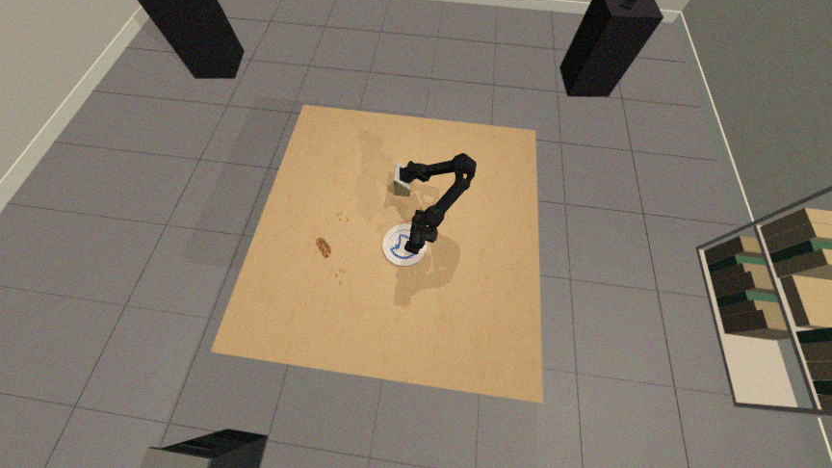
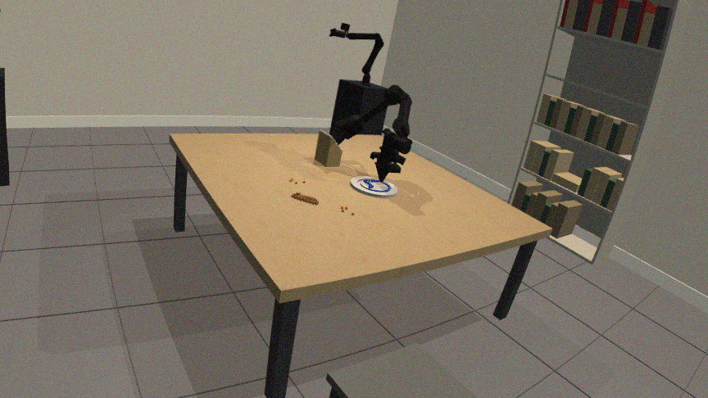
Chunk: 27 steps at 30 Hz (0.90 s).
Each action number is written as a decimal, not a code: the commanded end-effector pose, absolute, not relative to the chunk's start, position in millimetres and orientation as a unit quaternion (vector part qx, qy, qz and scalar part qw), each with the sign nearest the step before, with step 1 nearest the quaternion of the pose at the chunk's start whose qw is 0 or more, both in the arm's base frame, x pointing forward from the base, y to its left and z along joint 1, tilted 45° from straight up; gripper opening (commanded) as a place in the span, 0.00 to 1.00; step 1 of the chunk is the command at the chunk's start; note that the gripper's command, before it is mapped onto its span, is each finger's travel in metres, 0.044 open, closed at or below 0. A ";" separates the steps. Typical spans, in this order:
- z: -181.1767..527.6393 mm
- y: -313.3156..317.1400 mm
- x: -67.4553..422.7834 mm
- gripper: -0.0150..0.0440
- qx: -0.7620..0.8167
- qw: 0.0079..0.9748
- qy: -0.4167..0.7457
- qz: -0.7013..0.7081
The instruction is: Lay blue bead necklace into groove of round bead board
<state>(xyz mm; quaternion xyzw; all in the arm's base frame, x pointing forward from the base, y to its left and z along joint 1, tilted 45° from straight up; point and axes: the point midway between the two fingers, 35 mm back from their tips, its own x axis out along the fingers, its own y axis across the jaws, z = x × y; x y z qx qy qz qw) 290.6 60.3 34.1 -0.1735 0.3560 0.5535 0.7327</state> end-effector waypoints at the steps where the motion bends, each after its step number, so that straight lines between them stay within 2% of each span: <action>1: 34.3 60.1 290.9 0.39 -0.174 0.733 0.356 0.553; 15: 35.2 59.5 289.2 1.00 -0.171 0.732 0.358 0.554; 27: 37.7 57.0 288.7 1.00 -0.171 0.732 0.357 0.554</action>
